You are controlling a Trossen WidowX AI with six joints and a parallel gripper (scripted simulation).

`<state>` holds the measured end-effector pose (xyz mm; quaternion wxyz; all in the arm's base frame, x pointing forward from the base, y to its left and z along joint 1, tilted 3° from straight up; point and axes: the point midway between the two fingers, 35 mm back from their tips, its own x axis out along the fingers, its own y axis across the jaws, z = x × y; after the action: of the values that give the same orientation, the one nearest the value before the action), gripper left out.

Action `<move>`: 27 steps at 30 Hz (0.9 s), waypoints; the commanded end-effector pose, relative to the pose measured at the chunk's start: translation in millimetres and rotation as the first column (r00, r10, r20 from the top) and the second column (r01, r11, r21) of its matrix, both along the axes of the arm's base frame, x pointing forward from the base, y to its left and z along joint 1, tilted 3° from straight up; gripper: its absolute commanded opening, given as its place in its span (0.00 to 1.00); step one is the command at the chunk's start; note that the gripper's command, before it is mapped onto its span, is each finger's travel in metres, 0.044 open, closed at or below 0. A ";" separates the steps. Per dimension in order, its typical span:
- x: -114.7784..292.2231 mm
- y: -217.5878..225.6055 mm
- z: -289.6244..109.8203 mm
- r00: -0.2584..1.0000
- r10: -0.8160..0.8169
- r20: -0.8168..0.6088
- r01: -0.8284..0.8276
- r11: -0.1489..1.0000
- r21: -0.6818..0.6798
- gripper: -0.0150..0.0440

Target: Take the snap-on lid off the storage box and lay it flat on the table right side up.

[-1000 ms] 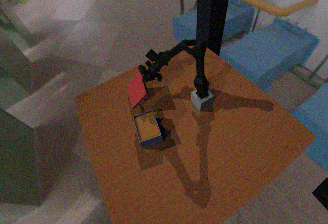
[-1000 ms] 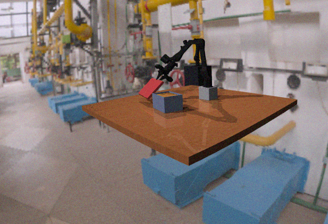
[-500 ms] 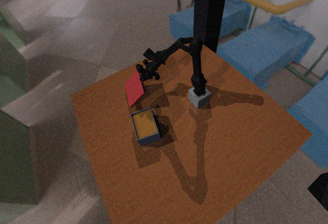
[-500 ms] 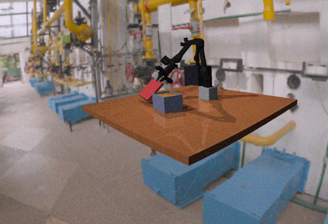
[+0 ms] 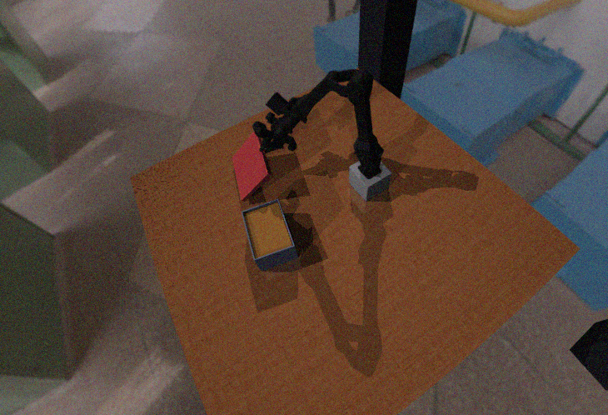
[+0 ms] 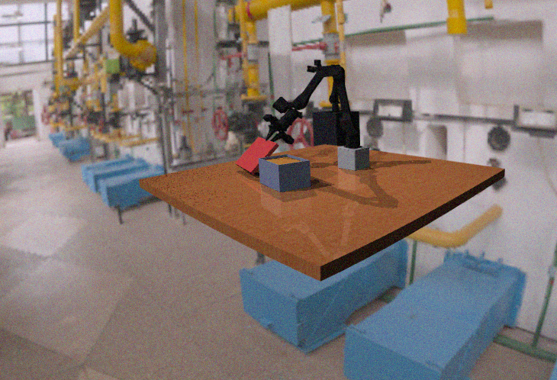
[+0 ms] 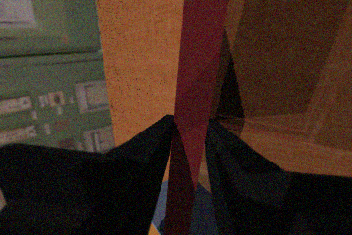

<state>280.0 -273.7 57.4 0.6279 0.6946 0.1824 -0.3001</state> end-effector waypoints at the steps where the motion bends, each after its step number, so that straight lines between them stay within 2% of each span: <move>1: 1.3 -0.3 -0.6 1.000 0.003 0.010 -0.003 1.000 -0.006 0.25; 27: 1.4 0.3 -21.5 1.000 0.003 0.010 -0.003 1.000 -0.006 0.25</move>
<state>281.1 -274.0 38.8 0.6313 0.6933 0.1792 -0.2978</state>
